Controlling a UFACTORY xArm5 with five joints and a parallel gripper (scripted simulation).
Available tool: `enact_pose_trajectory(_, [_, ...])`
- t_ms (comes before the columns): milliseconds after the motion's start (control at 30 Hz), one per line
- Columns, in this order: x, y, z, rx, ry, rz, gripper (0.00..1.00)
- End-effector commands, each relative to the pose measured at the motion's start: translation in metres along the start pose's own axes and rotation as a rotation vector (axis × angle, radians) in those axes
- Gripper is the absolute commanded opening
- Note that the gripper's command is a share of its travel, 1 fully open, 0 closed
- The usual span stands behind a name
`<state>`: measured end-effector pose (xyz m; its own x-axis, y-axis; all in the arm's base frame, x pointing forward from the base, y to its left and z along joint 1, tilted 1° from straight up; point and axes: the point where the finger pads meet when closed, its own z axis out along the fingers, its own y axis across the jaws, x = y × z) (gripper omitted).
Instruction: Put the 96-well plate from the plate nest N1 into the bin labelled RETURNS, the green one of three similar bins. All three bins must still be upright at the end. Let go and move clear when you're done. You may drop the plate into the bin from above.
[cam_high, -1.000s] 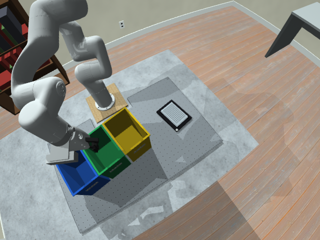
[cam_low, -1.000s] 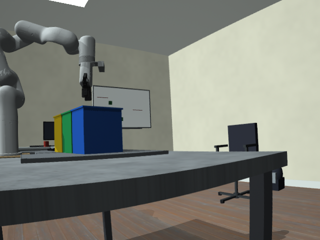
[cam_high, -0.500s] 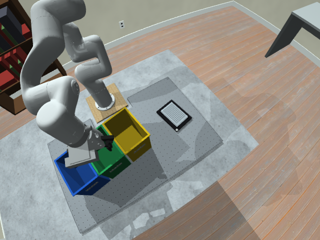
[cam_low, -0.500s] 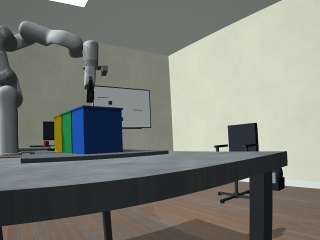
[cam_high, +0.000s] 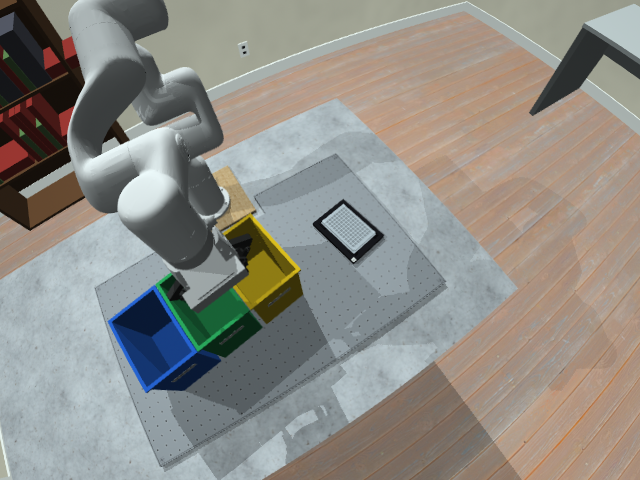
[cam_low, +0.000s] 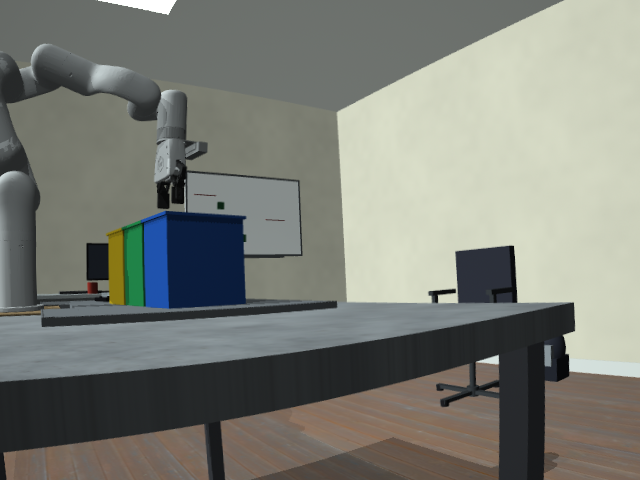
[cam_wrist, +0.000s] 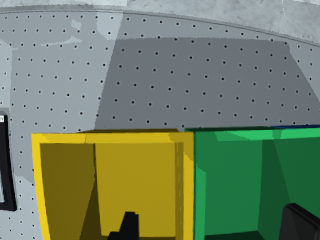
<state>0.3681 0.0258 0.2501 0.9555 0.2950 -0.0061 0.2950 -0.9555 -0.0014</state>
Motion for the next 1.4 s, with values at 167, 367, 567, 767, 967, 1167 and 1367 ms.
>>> enact_pose_trajectory(167, [-0.001,-0.048,-0.001,-0.001,0.001,-0.044,1.0])
enact_pose_trajectory(367, [-0.002,-0.068,0.0,-0.001,-0.001,-0.044,1.0])
enact_pose_trajectory(567, [-0.003,-0.098,0.0,-0.002,-0.003,-0.044,1.0])
enact_pose_trajectory(767, [-0.004,-0.129,0.001,-0.003,-0.004,-0.044,1.0])
enact_pose_trajectory(967, [-0.005,-0.149,0.001,-0.003,-0.006,-0.044,1.0])
enact_pose_trajectory(1167, [-0.007,-0.179,0.002,-0.005,-0.007,-0.044,1.0])
enact_pose_trajectory(1367, [-0.008,-0.204,0.002,-0.006,-0.008,-0.044,1.0])
